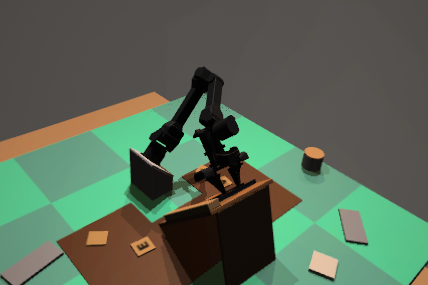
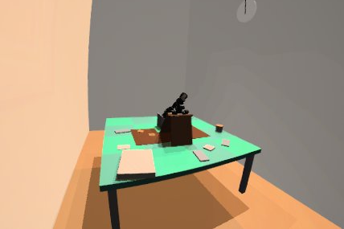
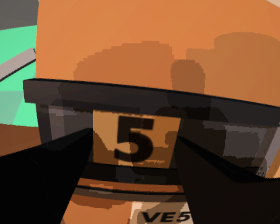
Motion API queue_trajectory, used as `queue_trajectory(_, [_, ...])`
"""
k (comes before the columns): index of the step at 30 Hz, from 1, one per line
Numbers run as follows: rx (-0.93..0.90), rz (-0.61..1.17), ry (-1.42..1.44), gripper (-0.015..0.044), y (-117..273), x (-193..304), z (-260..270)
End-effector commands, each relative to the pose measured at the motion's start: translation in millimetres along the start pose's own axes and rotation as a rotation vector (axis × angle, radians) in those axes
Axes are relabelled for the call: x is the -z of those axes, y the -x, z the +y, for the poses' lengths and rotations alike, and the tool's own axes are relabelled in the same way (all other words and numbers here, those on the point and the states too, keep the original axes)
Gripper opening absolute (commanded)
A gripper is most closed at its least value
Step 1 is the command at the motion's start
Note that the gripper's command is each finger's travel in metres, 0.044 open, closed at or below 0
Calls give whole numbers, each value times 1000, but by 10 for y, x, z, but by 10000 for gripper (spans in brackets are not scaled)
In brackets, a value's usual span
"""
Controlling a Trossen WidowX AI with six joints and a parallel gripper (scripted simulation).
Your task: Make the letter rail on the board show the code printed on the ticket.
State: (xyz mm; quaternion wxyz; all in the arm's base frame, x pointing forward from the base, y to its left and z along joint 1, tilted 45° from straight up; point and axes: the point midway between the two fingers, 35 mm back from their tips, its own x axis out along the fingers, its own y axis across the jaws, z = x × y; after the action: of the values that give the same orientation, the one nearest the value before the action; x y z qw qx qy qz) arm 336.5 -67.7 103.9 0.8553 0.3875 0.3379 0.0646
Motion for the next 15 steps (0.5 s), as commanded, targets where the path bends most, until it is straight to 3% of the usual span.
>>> queue_trajectory(1, [-3, 4, 2, 0, -5, 15, -40])
queue_trajectory(15, [-2, 4, 3, 0, -4, 12, -148])
